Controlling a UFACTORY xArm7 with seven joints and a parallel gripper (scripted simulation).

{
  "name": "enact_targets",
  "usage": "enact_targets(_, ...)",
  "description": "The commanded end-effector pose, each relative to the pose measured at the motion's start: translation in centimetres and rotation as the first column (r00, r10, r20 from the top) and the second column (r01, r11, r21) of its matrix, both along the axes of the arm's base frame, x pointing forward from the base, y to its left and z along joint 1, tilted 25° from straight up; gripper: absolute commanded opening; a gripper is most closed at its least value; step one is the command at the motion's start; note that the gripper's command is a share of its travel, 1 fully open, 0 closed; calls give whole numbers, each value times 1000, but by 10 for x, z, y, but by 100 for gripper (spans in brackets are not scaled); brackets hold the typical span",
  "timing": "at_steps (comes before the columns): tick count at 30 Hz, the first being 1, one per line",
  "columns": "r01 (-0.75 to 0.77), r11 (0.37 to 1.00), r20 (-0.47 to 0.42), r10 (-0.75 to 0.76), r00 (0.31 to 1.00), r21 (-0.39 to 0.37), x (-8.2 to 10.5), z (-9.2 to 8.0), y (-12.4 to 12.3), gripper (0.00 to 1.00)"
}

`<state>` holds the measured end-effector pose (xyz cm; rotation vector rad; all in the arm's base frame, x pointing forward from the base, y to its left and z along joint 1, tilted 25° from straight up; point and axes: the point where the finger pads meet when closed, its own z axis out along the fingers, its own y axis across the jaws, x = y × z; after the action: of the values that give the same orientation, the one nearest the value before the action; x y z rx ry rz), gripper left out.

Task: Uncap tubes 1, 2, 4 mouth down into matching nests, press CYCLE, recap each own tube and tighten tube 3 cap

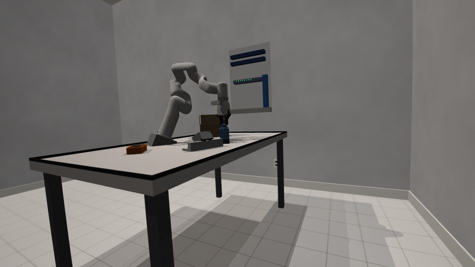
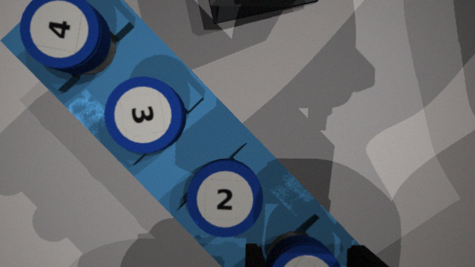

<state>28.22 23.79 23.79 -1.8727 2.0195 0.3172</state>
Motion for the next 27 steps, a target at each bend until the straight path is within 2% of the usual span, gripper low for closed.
enact_targets(1, 1, 1000, 3, -1, 1000, 2, 1, 0, 1, 46)
enact_targets(11, 1, 1000, 3, -1, 1000, 2, 2, -3, 2, 46)
enact_targets(12, 1, 1000, 3, -1, 1000, 2, 2, -3, 2, 0)
enact_targets(26, 1, 1000, 3, -1, 1000, 2, 2, -3, 2, 0)
enact_targets(27, -44, 999, 23, 44, 999, -4, 2, -3, 2, 0)
